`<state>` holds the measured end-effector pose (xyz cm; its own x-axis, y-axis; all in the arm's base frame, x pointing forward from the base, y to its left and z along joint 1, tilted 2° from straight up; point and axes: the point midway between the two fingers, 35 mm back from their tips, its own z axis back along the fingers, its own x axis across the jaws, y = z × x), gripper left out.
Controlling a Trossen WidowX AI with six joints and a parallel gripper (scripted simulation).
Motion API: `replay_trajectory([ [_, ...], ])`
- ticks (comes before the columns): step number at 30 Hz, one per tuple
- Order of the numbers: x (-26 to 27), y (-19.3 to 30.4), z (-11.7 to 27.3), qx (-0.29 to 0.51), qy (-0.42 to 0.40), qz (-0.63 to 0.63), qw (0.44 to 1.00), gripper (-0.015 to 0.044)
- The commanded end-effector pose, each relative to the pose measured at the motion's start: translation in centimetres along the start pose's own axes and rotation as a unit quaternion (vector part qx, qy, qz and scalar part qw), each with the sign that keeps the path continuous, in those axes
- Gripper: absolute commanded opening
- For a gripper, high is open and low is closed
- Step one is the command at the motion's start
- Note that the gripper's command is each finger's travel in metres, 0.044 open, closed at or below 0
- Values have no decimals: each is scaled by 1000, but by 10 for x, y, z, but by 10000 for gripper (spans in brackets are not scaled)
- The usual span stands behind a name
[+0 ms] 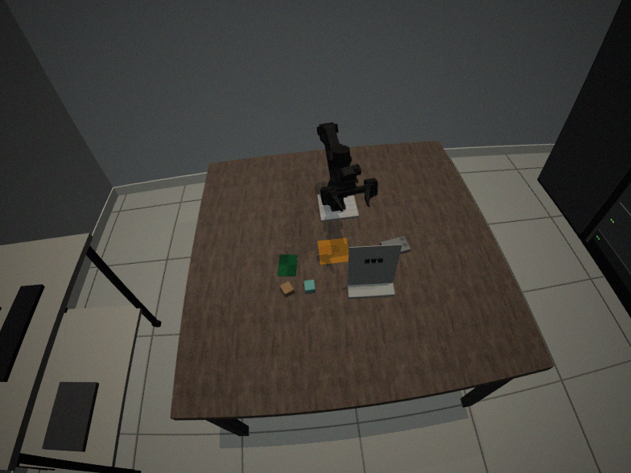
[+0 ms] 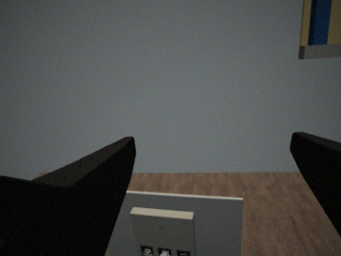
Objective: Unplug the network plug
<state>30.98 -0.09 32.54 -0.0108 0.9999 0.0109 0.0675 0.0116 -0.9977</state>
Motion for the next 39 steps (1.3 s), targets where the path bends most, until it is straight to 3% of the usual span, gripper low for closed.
replay_trajectory([
  [1, 0, 1, 0, 0, 0, -3, 1000, 374],
  [10, 14, 34, 4, 12, -8, -149, 989, 156],
  [24, 35, 88, 18, 37, -12, -383, 923, 156],
  [39, 52, 145, 44, 65, -3, -603, 795, 156],
])
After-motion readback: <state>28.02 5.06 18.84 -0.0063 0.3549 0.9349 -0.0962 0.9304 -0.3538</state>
